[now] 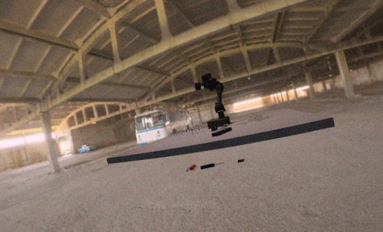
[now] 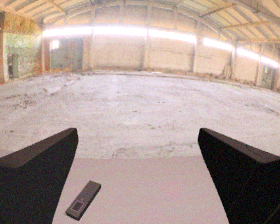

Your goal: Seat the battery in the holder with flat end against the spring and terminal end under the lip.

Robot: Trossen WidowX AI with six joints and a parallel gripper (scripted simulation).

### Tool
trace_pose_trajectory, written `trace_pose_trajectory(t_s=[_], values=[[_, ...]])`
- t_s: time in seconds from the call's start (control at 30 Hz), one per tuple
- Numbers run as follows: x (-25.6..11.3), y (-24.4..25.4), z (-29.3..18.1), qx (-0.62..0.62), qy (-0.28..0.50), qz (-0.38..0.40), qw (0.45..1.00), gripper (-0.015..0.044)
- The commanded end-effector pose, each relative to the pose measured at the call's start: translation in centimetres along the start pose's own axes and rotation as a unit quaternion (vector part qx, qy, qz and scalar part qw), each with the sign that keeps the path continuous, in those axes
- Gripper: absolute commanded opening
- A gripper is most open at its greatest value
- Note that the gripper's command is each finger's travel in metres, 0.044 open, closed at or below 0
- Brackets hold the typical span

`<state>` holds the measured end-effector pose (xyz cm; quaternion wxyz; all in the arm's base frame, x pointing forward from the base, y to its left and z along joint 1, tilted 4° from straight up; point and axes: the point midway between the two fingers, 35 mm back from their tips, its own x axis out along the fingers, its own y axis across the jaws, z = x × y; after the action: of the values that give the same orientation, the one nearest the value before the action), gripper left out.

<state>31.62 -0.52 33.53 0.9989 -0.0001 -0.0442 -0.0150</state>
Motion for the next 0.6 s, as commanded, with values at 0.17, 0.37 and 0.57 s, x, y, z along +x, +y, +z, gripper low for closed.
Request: trace_pose_trajectory(t_s=[0.17,0.37,0.57], values=[[0.8,2.0,-6.3,0.214,0.129,0.004,0.968,0.0242],[-0.5,4.5,-14.3,0.456,0.288,-0.080,0.838,0.0223],[-3.3,6.2,-20.1,0.596,0.374,-0.216,0.677,0.0223]])
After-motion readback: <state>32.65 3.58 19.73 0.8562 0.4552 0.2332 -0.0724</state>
